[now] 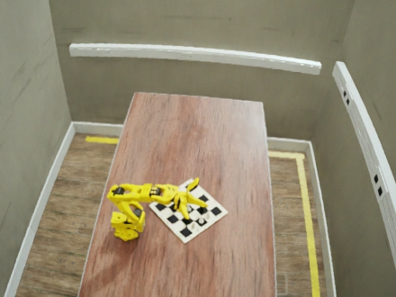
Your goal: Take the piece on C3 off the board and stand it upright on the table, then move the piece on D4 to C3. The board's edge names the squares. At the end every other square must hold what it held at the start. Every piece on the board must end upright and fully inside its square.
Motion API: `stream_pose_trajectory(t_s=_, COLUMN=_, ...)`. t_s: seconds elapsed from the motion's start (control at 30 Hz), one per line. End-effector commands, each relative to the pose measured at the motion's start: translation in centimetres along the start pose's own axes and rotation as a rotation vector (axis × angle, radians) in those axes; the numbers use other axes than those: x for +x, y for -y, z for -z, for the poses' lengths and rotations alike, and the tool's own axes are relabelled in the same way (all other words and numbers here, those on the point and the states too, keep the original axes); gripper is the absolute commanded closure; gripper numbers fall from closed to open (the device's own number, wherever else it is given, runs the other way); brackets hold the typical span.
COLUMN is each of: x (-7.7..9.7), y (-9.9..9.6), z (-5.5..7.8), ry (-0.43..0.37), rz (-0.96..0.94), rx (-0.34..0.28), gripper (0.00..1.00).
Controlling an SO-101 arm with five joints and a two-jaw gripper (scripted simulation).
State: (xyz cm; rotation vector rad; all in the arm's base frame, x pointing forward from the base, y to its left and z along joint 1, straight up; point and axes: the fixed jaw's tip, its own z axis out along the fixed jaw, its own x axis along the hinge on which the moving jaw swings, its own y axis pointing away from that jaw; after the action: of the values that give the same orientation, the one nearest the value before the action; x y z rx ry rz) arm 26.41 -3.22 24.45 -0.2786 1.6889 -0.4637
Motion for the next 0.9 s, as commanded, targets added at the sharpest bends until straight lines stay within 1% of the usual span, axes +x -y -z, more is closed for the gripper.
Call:
stream_pose_trajectory(t_s=0.0, x=0.2, y=-1.8, z=2.0, ry=-0.020, rz=-0.046, rx=-0.077, gripper=0.27)
stream_pose_trajectory(t_s=0.03, x=0.2, y=-1.8, z=2.0, ry=-0.020, rz=-0.046, rx=-0.077, gripper=0.27)
stream_pose_trajectory(t_s=0.07, x=0.3, y=-2.6, z=2.7, ry=-0.034, rz=-0.065, rx=-0.113, gripper=0.29)
stream_pose_trajectory(t_s=0.1, x=0.3, y=-2.6, z=2.7, ry=-0.034, rz=-0.065, rx=-0.113, gripper=0.29)
stream_pose_trajectory(t_s=0.13, x=0.6, y=-3.3, z=3.5, ry=-0.048, rz=-0.084, rx=-0.148, gripper=0.31)
stream_pose_trajectory(t_s=0.2, x=0.6, y=-3.3, z=3.5, ry=-0.048, rz=-0.084, rx=-0.148, gripper=0.31)
stream_pose_trajectory(t_s=0.23, x=0.8, y=-4.1, z=4.3, ry=-0.064, rz=-0.101, rx=-0.183, gripper=0.33)
stream_pose_trajectory(t_s=0.27, x=0.8, y=-4.1, z=4.3, ry=-0.064, rz=-0.101, rx=-0.183, gripper=0.33)
stream_pose_trajectory(t_s=0.3, x=1.2, y=-4.8, z=5.1, ry=-0.080, rz=-0.118, rx=-0.217, gripper=0.35)
stream_pose_trajectory(t_s=0.33, x=1.2, y=-4.8, z=5.1, ry=-0.080, rz=-0.118, rx=-0.217, gripper=0.35)
stream_pose_trajectory(t_s=0.37, x=1.5, y=-5.5, z=5.9, ry=-0.096, rz=-0.134, rx=-0.250, gripper=0.37)
stream_pose_trajectory(t_s=0.47, x=1.5, y=-5.5, z=5.9, ry=-0.096, rz=-0.134, rx=-0.250, gripper=0.37)
stream_pose_trajectory(t_s=0.5, x=1.9, y=-6.1, z=6.7, ry=-0.113, rz=-0.148, rx=-0.282, gripper=0.39)
stream_pose_trajectory(t_s=0.53, x=1.9, y=-6.1, z=6.7, ry=-0.113, rz=-0.148, rx=-0.282, gripper=0.39)
stream_pose_trajectory(t_s=0.57, x=2.3, y=-6.7, z=7.4, ry=-0.130, rz=-0.162, rx=-0.312, gripper=0.41)
stream_pose_trajectory(t_s=0.6, x=2.3, y=-6.7, z=7.4, ry=-0.130, rz=-0.162, rx=-0.312, gripper=0.41)
stream_pose_trajectory(t_s=0.63, x=2.7, y=-7.2, z=8.1, ry=-0.148, rz=-0.174, rx=-0.341, gripper=0.43)
stream_pose_trajectory(t_s=0.67, x=2.7, y=-7.2, z=8.1, ry=-0.148, rz=-0.174, rx=-0.341, gripper=0.43)
stream_pose_trajectory(t_s=0.7, x=3.2, y=-7.7, z=8.8, ry=-0.165, rz=-0.185, rx=-0.369, gripper=0.45)
stream_pose_trajectory(t_s=0.73, x=3.2, y=-7.7, z=8.8, ry=-0.165, rz=-0.185, rx=-0.369, gripper=0.45)
stream_pose_trajectory(t_s=0.77, x=3.6, y=-8.2, z=9.4, ry=-0.182, rz=-0.195, rx=-0.394, gripper=0.47)
stream_pose_trajectory(t_s=0.8, x=3.6, y=-8.2, z=9.4, ry=-0.182, rz=-0.195, rx=-0.394, gripper=0.47)
stream_pose_trajectory(t_s=0.83, x=4.1, y=-8.6, z=10.0, ry=-0.198, rz=-0.204, rx=-0.418, gripper=0.49)
stream_pose_trajectory(t_s=0.87, x=4.1, y=-8.6, z=10.0, ry=-0.198, rz=-0.204, rx=-0.418, gripper=0.49)
